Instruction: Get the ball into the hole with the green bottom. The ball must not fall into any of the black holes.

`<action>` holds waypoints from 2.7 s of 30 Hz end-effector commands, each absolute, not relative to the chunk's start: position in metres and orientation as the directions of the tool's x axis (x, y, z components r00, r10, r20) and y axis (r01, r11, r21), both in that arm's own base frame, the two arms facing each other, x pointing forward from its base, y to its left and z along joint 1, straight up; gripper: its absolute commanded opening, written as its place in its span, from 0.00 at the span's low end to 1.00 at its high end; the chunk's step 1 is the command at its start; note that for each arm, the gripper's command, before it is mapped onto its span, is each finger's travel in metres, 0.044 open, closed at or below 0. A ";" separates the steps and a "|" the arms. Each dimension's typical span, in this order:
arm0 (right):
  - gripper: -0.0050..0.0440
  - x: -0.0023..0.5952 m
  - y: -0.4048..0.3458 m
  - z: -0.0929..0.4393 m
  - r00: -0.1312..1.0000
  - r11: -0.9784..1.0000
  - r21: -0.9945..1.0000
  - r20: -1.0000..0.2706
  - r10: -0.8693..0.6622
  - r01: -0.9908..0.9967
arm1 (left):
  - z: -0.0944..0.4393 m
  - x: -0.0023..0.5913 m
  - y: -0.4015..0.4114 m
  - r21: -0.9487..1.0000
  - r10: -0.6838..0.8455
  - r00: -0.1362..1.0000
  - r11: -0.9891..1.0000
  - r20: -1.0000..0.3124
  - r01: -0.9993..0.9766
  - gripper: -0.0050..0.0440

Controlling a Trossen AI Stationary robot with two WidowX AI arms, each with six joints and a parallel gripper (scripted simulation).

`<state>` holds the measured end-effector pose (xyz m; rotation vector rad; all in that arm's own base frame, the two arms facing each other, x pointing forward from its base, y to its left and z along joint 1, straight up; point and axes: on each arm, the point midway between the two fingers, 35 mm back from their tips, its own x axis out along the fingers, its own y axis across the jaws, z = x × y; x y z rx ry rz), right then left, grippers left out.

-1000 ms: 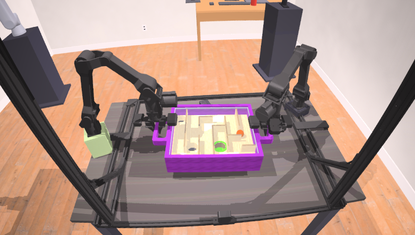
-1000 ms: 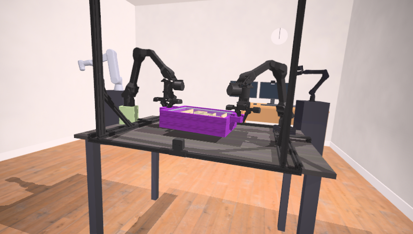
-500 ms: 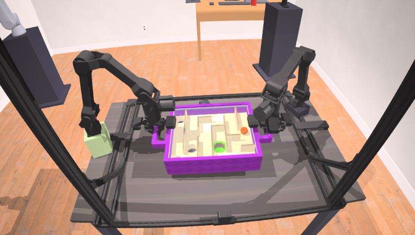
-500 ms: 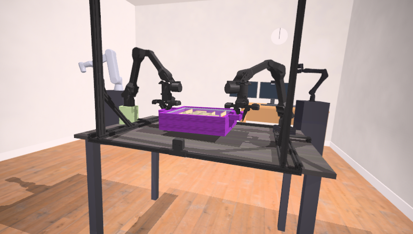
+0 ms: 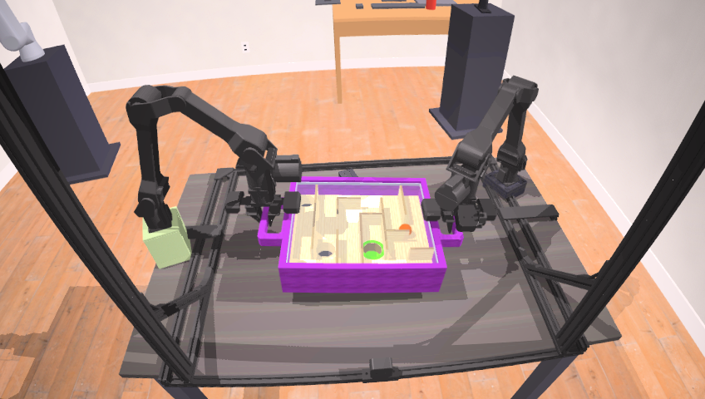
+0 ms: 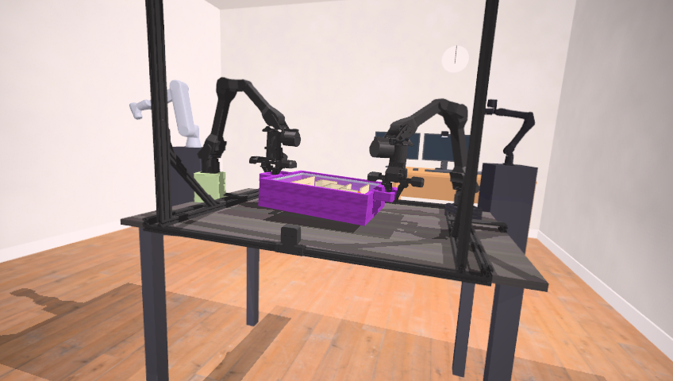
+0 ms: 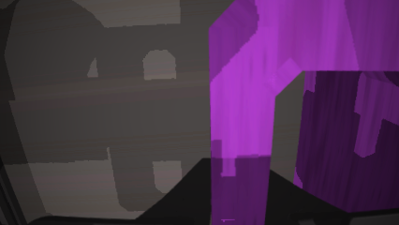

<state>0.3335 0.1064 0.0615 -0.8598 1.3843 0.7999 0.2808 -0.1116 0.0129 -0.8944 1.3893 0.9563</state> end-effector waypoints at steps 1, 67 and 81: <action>0.14 0.333 0.107 0.065 0.021 0.480 -0.038 -0.999 -0.040 -0.877 | 0.012 0.281 -0.113 0.038 0.037 -0.026 0.373 -0.999 -0.927 0.14; 0.14 0.332 0.105 0.065 0.052 0.480 -0.042 -0.999 0.008 -0.876 | 0.012 0.282 -0.111 0.042 -0.014 -0.050 0.373 -0.999 -0.927 0.14; 0.14 0.332 0.105 0.069 0.037 0.480 -0.023 -0.999 0.020 -0.877 | 0.007 0.281 -0.111 0.023 -0.024 -0.034 0.373 -0.999 -0.927 0.14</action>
